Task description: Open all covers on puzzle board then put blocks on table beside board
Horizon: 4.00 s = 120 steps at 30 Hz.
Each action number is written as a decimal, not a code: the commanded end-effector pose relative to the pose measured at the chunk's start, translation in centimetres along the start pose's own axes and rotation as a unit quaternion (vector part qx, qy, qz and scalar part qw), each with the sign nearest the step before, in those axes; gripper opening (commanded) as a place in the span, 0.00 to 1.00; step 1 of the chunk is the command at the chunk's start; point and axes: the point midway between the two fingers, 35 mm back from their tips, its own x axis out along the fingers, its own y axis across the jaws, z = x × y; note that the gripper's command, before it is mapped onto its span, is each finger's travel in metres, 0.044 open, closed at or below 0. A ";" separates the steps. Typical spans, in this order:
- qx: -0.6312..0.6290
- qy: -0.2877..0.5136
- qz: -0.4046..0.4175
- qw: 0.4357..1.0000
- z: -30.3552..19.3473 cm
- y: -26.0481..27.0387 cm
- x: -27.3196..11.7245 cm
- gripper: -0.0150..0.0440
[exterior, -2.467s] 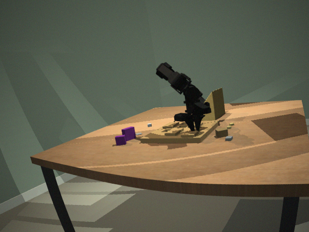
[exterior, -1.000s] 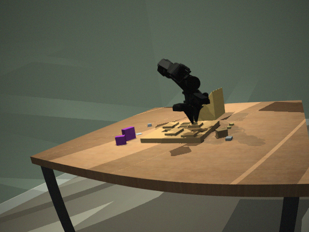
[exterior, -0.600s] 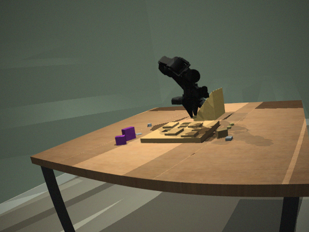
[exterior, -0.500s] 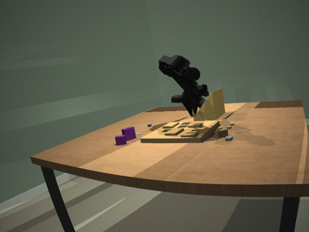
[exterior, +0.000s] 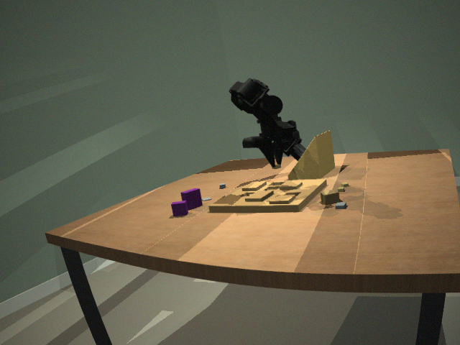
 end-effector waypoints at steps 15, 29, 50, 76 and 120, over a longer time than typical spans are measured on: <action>-0.003 -0.002 0.002 1.000 -6.5 -2.6 -0.4 0.39; -0.004 -0.003 0.002 1.000 -11.8 -3.9 -0.6 0.39; -0.004 0.001 0.000 1.000 -20.1 -4.1 -0.6 0.39; -0.003 0.015 -0.002 1.000 -28.9 -2.1 -0.4 0.39; -0.002 0.013 -0.001 1.000 -28.9 -2.6 6.7 0.39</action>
